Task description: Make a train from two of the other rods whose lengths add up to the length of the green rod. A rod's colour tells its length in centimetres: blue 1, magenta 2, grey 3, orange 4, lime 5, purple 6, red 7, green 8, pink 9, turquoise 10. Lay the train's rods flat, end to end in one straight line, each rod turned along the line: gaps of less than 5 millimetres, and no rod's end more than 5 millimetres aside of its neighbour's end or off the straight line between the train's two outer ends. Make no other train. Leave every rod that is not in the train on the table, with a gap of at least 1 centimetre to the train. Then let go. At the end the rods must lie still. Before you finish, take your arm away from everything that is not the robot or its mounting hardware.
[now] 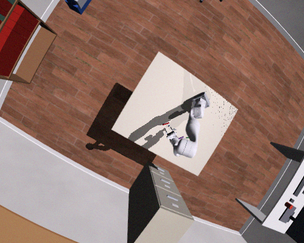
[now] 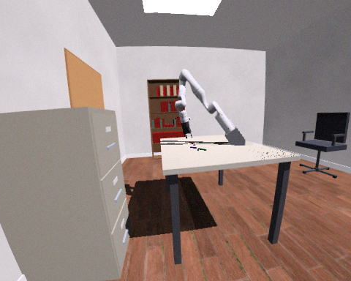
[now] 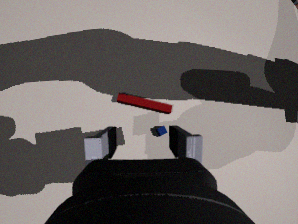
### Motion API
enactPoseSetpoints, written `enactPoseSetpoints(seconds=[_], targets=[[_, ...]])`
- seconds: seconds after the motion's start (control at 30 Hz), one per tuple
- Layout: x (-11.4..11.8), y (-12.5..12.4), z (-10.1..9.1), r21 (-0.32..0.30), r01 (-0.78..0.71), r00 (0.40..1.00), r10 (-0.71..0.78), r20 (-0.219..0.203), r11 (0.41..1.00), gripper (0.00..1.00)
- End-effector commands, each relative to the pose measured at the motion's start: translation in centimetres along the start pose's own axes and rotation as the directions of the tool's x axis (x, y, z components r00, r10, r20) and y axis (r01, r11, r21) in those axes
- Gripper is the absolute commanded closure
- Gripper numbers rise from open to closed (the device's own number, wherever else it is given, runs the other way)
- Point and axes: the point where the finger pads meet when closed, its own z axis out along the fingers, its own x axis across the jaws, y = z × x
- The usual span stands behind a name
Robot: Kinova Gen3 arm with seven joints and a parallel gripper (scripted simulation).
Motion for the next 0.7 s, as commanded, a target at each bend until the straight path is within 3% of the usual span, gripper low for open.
enactPoseSetpoints(seconds=[0.0, 0.67], targets=[[-0.07, -0.03, -0.03, -0.008, -0.027, 1.0, 0.027, 0.003, 1.0, 0.0], [-0.24, -0.04, 0.02, -0.035, -0.135, 0.991, 0.136, 0.007, 0.99, 0.0]])
